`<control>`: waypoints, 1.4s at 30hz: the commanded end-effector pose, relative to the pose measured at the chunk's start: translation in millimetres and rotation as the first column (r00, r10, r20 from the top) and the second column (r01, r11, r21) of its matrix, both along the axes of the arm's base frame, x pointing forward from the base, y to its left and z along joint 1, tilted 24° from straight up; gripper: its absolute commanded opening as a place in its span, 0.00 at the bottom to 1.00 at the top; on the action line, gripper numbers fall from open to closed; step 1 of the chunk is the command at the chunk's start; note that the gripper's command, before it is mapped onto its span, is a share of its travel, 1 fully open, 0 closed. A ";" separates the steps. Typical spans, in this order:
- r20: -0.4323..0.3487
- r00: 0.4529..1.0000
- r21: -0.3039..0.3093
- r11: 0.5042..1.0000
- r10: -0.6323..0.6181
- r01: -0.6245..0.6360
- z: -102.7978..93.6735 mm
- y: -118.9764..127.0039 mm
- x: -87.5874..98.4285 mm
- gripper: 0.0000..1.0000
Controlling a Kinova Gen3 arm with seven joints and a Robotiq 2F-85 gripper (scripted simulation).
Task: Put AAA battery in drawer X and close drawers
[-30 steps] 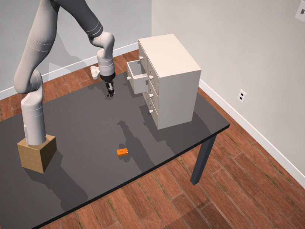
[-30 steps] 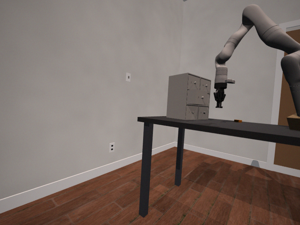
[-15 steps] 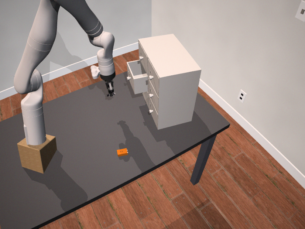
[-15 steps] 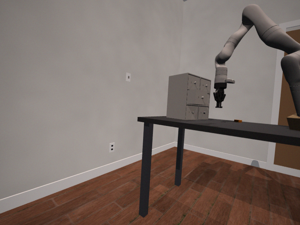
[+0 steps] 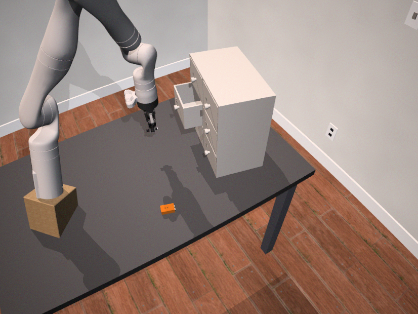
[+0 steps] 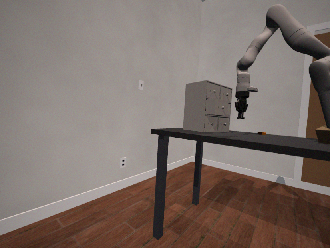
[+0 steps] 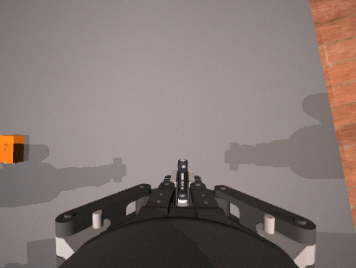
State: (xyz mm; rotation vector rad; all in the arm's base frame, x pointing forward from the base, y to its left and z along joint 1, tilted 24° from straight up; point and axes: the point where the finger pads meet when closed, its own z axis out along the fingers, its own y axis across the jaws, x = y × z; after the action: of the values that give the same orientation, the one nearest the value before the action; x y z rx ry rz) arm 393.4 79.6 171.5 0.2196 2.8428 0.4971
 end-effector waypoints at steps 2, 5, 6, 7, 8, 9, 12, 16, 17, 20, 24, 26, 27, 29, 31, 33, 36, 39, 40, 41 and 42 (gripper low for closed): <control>0.001 1.000 0.000 1.000 0.000 0.000 0.3 -0.1 0.2 0.05; 0.001 1.000 0.000 1.000 0.000 0.000 0.4 -0.1 0.2 0.05; 0.001 1.000 0.000 1.000 0.000 0.000 0.6 -0.2 0.2 0.05; 0.001 1.000 0.000 1.000 0.000 0.000 0.9 -0.3 0.1 0.05; 0.001 1.000 0.000 1.000 0.000 0.000 1.4 -0.5 -0.1 0.05; 0.001 1.000 0.000 1.000 0.000 0.000 1.4 -0.5 -0.1 0.05; 0.001 1.000 0.000 1.000 0.000 0.000 3.1 -1.0 -0.6 0.05; 0.001 1.000 0.000 1.000 0.000 0.000 9.7 -3.3 -2.5 0.05; 0.001 1.000 0.000 1.000 0.000 0.000 12.1 -4.2 -3.2 0.05; 0.001 1.000 0.000 1.000 0.000 0.000 21.0 -7.2 -5.8 0.05; 0.001 1.000 0.000 1.000 0.000 0.000 36.3 -12.5 -10.3 0.05; 0.001 1.000 0.000 1.000 0.000 0.000 40.6 -13.9 -11.6 0.05; 0.001 1.000 0.000 1.000 0.000 0.000 40.6 -13.9 -11.6 0.05; 0.001 1.000 0.000 1.000 0.000 0.000 49.5 -17.0 -14.2 0.05; 0.001 1.000 0.000 1.000 0.000 0.000 58.8 -20.2 -16.9 0.05; 0.001 1.000 0.000 1.000 0.000 0.000 68.2 -23.4 -19.6 0.05; 0.001 1.000 0.000 1.000 0.000 0.000 81.9 -28.1 -23.7 0.05; 0.001 1.000 0.000 1.000 0.000 0.000 94.7 -32.5 -27.4 0.05; 0.001 1.000 0.000 1.000 0.000 0.000 98.6 -33.9 -28.6 0.05; 0.001 1.000 0.000 1.000 0.000 0.000 102.3 -35.2 -29.6 0.05; 0.001 1.000 0.000 1.000 0.000 0.000 105.8 -36.4 -30.7 0.05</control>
State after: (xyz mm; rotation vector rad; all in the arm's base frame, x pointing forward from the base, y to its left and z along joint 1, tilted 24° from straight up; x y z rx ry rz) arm 360.3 60.9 267.1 0.1604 2.8622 0.5044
